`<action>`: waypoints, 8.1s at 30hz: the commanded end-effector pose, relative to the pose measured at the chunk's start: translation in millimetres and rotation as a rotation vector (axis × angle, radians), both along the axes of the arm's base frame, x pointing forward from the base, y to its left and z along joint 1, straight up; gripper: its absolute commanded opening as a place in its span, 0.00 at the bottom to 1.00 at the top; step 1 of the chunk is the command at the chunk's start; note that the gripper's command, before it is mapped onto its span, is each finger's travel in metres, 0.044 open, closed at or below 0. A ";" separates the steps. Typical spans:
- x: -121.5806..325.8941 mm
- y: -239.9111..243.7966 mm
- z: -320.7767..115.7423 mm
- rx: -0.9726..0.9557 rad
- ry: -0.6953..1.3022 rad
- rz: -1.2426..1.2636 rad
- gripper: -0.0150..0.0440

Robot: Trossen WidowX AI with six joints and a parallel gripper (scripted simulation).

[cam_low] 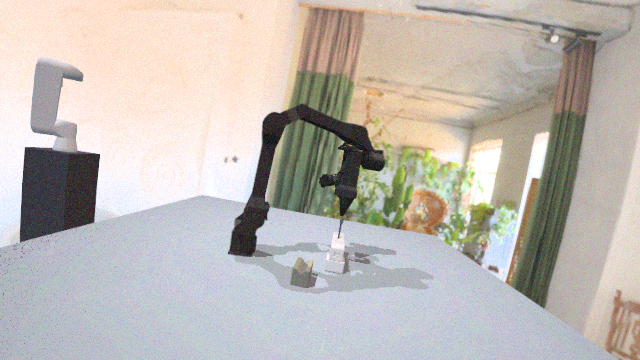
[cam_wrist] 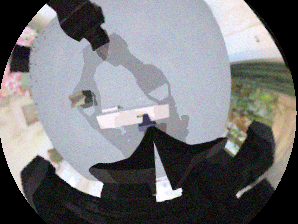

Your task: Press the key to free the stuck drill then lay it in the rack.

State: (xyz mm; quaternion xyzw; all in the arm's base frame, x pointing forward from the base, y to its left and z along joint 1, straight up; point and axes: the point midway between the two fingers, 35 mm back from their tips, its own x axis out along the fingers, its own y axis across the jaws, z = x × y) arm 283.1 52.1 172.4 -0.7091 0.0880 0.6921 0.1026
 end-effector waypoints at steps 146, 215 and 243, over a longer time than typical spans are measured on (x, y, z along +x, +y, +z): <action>2.8 -4.0 20.9 -0.016 -0.013 0.002 0.92; -31.6 -149.3 -116.8 0.017 0.009 -1.544 1.00; -32.4 -154.5 -113.9 0.017 0.009 -1.544 0.25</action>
